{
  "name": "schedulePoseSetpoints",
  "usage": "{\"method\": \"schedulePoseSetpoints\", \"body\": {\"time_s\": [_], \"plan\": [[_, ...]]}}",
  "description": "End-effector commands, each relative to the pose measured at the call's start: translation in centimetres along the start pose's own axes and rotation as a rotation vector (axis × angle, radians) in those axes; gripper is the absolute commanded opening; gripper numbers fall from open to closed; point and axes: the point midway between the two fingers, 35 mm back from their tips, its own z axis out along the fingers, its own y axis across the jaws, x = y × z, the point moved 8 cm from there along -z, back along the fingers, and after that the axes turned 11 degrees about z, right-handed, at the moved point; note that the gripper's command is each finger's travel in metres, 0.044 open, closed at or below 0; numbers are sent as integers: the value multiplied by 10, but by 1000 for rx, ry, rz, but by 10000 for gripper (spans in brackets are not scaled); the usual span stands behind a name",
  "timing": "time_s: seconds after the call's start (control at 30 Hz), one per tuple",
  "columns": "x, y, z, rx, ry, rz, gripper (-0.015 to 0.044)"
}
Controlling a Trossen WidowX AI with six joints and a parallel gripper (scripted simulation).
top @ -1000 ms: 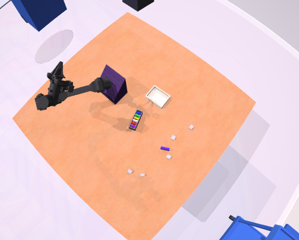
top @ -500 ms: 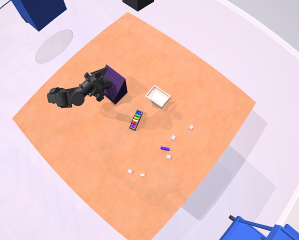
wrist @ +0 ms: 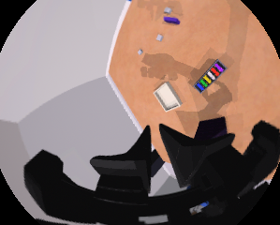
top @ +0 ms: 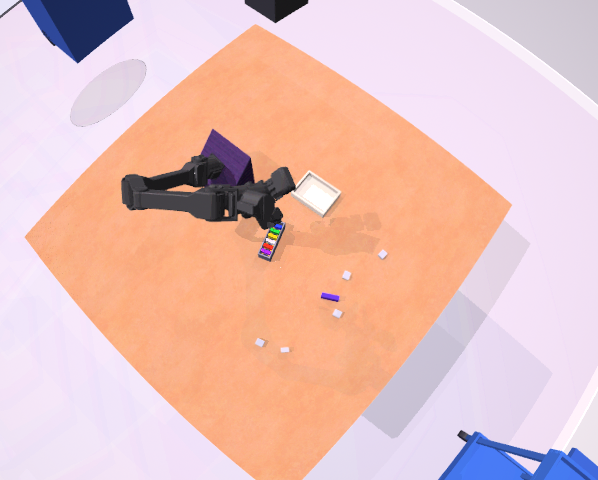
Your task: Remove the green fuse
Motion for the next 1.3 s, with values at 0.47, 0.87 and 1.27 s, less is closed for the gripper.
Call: {"method": "schedulePoseSetpoints", "body": {"time_s": [0.47, 0.87, 1.27], "plan": [[-48, -88, 148, 885, -5, -813, 66], [-48, -97, 150, 885, -5, -814, 66], [-52, -105, 157, 885, -5, -814, 66]]}}
